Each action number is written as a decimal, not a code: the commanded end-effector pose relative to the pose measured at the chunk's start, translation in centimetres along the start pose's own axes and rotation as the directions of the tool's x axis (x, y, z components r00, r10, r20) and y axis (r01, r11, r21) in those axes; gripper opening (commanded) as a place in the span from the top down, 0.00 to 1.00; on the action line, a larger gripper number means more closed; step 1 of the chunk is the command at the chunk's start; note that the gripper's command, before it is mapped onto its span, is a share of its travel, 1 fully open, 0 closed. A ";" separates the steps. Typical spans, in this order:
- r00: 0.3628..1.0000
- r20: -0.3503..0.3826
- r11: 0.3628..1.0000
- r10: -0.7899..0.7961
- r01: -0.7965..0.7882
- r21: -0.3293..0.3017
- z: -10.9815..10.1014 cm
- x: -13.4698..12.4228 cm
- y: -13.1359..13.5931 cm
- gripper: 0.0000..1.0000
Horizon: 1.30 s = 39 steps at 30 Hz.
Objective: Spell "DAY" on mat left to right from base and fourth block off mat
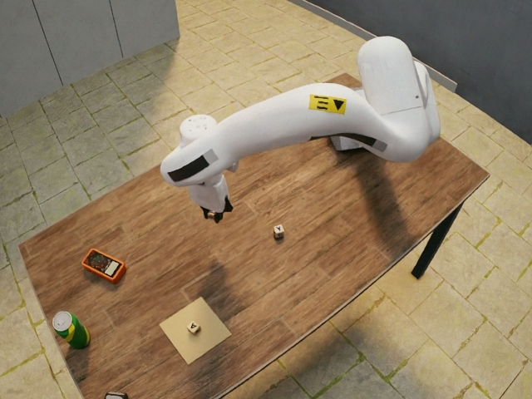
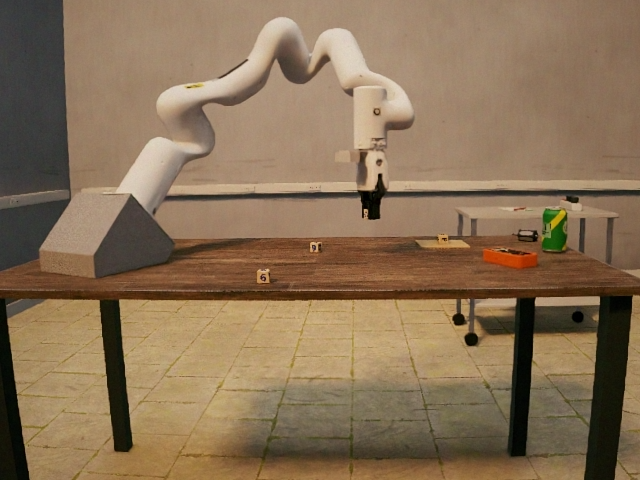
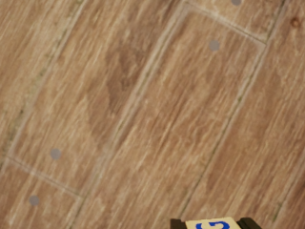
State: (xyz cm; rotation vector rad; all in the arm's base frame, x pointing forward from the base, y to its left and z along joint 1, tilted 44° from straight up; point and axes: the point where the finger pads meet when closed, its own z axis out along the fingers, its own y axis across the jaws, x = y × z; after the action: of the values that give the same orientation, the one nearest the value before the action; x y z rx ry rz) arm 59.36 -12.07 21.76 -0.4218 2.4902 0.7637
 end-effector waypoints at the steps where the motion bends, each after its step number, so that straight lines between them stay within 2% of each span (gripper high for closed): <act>1: 0.990 0.000 0.990 -0.139 0.139 -0.002 0.0 -3.2 0.2 0.77; 3: 0.990 0.000 0.990 -0.139 0.139 -0.002 0.0 -3.2 0.2 0.77; 4: 0.977 0.000 0.977 -0.213 0.213 -0.003 0.0 -4.9 0.5 0.77; 11: 0.927 -0.001 0.927 -0.375 0.375 -0.004 0.0 -8.6 1.4 0.77; 17: 0.856 -0.001 0.856 -0.516 0.516 -0.005 0.0 -12.1 2.6 0.77; 20: 0.843 -0.001 0.843 -0.537 0.537 -0.005 0.0 -12.7 2.8 0.77; 21: 0.801 -0.001 0.801 -0.599 0.599 -0.006 0.0 -14.3 3.5 0.77; 26: 0.724 -0.001 0.724 -0.689 0.689 -0.006 0.0 -16.8 4.6 0.77; 35: 0.542 0.000 0.542 -0.840 0.840 -0.004 -0.2 -21.7 7.4 0.77; 37: 0.542 0.000 0.542 -0.840 0.840 -0.004 -0.2 -21.7 7.4 0.77; 38: 0.479 0.000 0.479 -0.878 0.878 -0.003 -0.2 -23.2 8.4 0.77; 39: 0.461 0.000 0.461 -0.887 0.887 -0.003 -0.2 -23.6 8.7 0.77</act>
State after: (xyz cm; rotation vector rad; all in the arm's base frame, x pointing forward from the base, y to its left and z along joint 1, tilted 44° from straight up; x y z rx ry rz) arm 73.69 -3.36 36.39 -1.4626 1.9065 0.3430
